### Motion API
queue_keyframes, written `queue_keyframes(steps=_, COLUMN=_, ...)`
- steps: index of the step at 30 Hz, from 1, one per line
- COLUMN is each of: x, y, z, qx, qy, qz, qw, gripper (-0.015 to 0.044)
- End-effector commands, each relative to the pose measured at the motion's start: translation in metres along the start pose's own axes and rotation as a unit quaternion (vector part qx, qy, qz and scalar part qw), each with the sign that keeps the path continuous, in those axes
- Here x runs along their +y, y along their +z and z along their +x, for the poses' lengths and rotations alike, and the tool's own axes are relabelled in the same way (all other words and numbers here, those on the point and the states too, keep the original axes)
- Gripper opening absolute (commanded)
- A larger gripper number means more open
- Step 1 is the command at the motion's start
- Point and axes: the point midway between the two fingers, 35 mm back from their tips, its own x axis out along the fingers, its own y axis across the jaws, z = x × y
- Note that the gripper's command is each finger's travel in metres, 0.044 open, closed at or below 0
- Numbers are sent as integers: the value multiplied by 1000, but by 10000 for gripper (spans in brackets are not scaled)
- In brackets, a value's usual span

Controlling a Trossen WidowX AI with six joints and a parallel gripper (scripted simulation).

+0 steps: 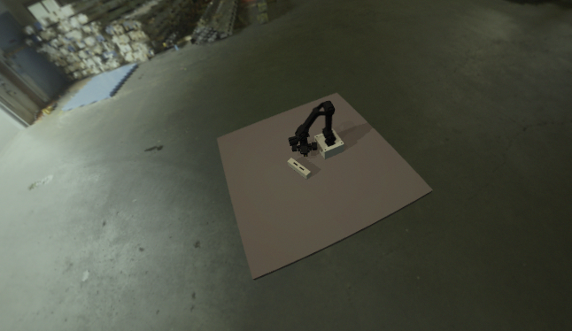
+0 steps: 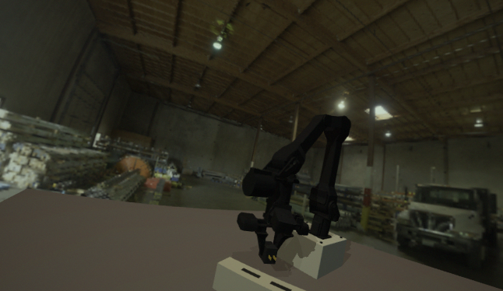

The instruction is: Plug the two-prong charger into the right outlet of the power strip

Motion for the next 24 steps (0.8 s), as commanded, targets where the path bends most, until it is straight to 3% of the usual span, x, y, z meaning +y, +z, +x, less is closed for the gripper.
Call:
queue_keyframes(steps=1, x=-1, y=-1, z=-14, qx=1, qy=-6, qz=-2, qw=1000, gripper=0)
queue_keyframes(steps=24, x=2, y=4, z=-1, qx=-3, qy=2, qz=123, qw=992, gripper=0)
